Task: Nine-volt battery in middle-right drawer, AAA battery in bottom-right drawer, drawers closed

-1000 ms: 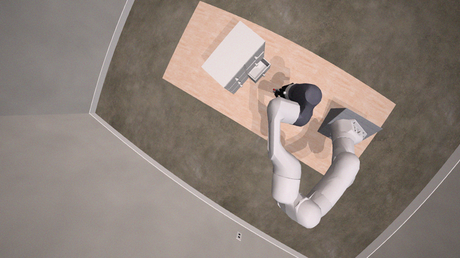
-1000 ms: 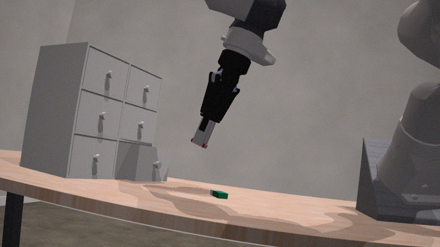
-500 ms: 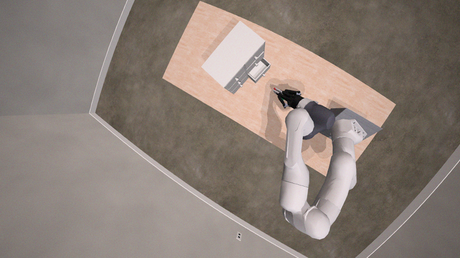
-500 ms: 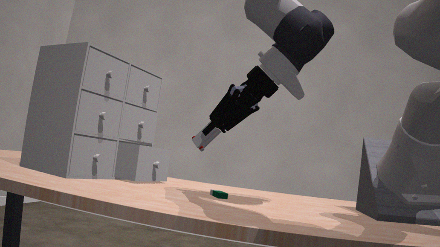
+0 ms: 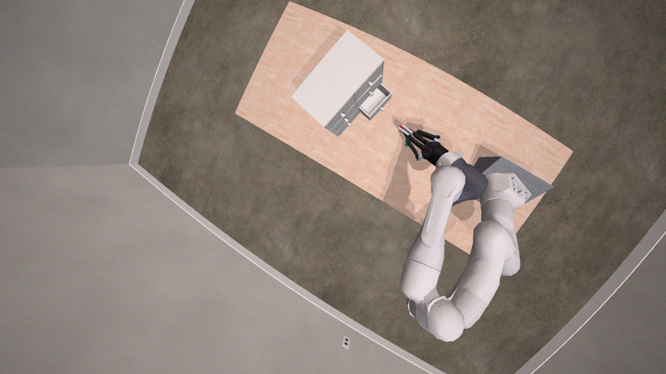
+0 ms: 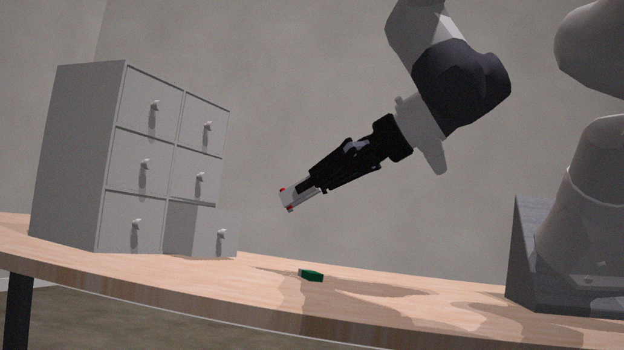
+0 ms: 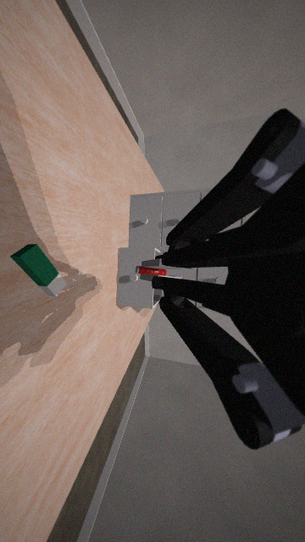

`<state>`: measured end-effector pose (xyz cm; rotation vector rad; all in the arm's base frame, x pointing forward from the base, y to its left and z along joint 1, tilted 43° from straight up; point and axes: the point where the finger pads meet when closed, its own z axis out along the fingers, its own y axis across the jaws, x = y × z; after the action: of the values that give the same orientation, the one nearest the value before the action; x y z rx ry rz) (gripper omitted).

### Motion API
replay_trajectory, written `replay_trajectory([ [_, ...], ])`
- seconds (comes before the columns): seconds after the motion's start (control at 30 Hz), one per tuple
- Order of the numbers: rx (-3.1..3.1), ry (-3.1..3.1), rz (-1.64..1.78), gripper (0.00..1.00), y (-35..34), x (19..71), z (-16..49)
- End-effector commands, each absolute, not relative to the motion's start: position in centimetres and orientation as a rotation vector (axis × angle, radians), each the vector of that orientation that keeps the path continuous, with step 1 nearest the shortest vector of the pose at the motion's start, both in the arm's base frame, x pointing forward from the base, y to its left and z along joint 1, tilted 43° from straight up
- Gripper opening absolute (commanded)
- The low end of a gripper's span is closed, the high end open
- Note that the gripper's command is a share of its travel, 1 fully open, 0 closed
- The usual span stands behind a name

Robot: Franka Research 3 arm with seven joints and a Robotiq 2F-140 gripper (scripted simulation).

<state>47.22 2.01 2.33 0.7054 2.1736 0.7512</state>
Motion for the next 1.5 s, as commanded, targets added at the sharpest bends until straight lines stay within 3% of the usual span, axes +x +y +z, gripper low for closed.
replay_trajectory([
  [0.0, 0.614, 2.132, 0.701, 0.03, 2.0, 47.8, 2.9],
  [0.8, 0.617, 2.122, 0.696, 0.03, 1.9, 48.3, 2.8],
  [1.47, 0.617, 2.122, 0.696, 0.03, 1.5, 53.0, 1.9],
])
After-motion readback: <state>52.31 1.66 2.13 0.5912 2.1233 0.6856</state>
